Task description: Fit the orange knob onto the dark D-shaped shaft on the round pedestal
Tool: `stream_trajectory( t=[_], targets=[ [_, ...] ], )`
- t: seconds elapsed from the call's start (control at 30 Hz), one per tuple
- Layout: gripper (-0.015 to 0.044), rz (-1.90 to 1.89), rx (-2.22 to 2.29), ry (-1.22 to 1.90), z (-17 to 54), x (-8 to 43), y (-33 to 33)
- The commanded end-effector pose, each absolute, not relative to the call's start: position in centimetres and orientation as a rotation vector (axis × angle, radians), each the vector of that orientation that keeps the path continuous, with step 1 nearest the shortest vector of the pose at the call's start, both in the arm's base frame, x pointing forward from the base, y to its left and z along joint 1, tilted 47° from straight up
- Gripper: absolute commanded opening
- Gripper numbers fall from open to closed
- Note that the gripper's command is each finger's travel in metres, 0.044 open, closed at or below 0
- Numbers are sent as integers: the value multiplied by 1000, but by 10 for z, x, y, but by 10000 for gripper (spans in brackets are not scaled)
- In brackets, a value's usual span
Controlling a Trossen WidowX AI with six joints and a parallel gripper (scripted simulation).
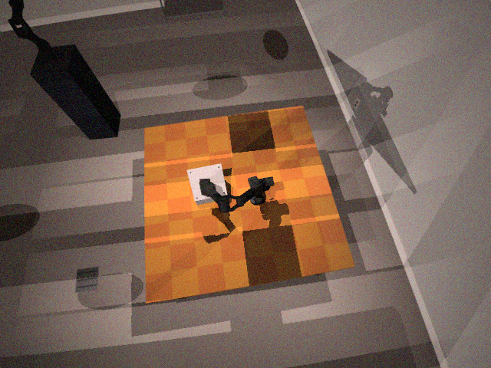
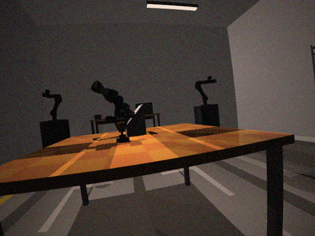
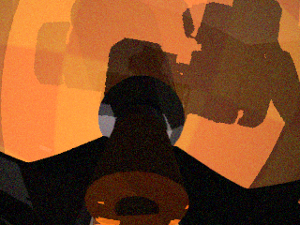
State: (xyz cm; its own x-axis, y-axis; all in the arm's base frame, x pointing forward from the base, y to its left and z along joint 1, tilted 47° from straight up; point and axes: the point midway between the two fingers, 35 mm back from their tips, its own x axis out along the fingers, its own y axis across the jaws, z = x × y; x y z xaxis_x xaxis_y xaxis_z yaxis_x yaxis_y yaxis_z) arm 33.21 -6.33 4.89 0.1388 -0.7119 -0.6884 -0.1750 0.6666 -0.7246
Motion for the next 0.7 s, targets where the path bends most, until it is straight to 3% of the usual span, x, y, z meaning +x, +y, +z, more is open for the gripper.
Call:
stream_trajectory(
  t=[0.0, 0.67],
  targets=[
    [0, -456, -805, 1410, 52, 332, -62],
    [0, -312, -974, 1473, 49, 333, -65]
  ],
)
